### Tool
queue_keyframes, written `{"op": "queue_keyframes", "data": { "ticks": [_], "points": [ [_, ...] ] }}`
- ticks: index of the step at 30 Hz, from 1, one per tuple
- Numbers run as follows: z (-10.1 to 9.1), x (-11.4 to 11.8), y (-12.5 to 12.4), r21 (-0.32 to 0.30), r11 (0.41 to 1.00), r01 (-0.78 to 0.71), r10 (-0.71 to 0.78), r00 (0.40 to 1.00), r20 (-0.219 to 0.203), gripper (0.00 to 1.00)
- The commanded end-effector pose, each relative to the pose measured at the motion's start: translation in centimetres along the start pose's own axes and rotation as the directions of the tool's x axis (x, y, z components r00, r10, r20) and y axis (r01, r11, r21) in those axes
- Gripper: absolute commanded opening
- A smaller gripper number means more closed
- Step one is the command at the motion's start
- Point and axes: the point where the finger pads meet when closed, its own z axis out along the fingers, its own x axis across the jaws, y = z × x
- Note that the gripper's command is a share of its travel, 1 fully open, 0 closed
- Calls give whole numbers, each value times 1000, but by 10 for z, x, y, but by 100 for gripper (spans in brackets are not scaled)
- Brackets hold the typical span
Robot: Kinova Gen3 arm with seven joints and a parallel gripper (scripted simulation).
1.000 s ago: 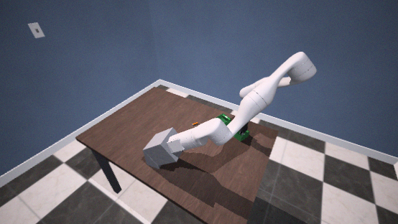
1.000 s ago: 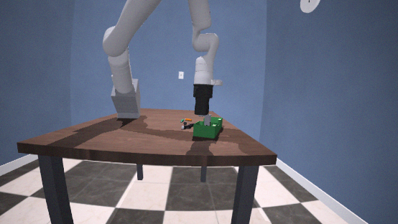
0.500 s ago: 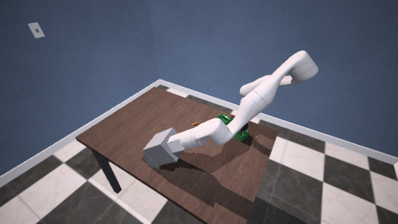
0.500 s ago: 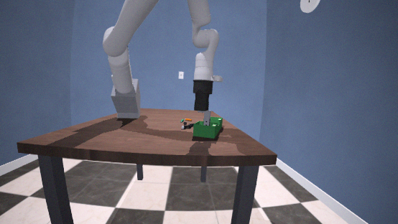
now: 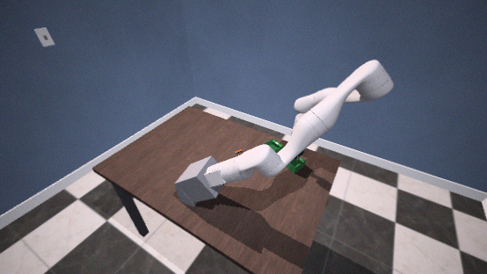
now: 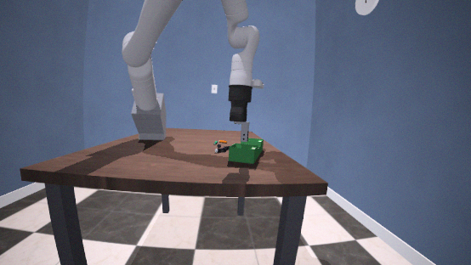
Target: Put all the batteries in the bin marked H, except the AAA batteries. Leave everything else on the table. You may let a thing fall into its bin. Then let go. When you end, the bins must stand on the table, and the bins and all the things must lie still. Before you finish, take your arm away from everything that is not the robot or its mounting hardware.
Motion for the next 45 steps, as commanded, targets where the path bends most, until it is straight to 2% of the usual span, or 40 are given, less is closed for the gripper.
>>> {"op": "queue_keyframes", "data": {
  "ticks": [1, 9, 22, 24, 28, 35, 45],
  "points": [
    [-15, -3, -6, 15, 1000, 5, -6, 1000, 12, 31],
    [-14, -3, -6, 16, 1000, 7, -7, 1000, 14, 31],
    [-14, -69, -6, 12, 1000, -6, 6, 1000, 9, 31],
    [-14, -69, -6, 12, 1000, -6, 6, 1000, 9, 31],
    [-15, -88, -7, 12, 1000, -6, 6, 1000, 10, 31],
    [-13, -87, -7, 13, 1000, -4, 4, 1000, 11, 31],
    [11, -85, -8, 14, 1000, -2, 1, 1000, 11, 31]
  ]
}}
